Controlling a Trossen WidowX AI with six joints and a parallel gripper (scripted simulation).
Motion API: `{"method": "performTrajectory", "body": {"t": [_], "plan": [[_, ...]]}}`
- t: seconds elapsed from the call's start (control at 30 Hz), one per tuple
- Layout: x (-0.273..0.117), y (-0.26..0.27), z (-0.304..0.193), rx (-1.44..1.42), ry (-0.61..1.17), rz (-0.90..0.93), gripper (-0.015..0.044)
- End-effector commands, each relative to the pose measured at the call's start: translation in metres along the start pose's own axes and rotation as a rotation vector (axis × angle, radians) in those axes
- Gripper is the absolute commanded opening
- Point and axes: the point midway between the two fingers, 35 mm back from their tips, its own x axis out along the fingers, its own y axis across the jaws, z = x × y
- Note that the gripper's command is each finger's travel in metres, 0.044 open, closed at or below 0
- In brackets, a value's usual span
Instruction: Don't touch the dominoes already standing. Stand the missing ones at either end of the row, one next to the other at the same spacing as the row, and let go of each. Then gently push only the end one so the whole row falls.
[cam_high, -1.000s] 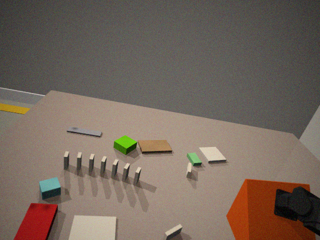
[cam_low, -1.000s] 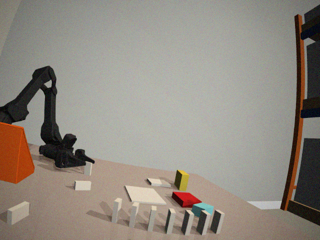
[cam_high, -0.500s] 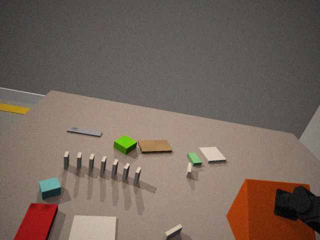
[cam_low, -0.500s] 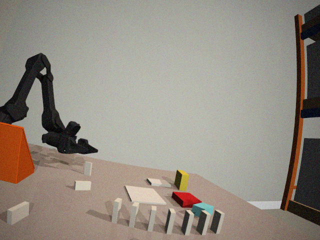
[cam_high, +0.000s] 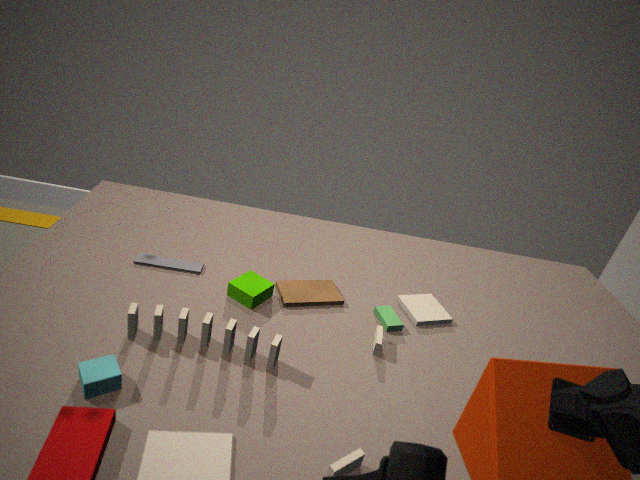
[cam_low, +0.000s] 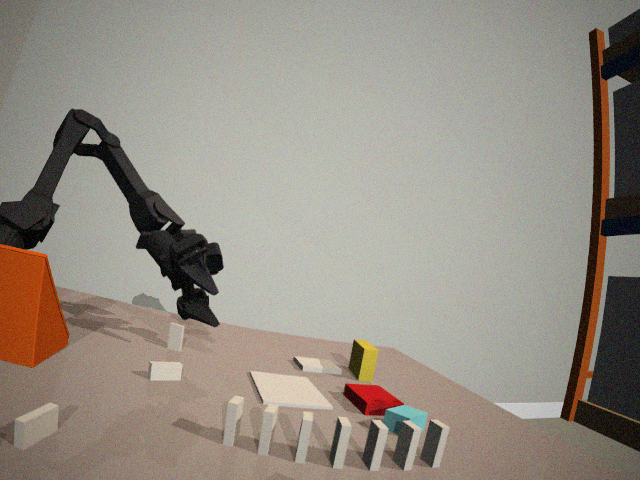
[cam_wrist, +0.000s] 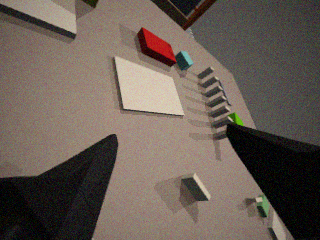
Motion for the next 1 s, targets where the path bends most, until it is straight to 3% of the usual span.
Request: {"method": "performTrajectory", "body": {"t": [0.0, 0.23, 0.43, 0.97], "plan": [[0.005, -0.008, -0.001, -0.320, 0.227, 0.205, 0.0440], [-0.015, -0.005, -0.008, -0.711, 0.343, 0.668, 0.0440], [-0.058, 0.004, -0.005, -0.923, 0.217, 1.071, 0.0440], [-0.062, 0.005, -0.003, -0.936, 0.194, 1.106, 0.0440]]}}
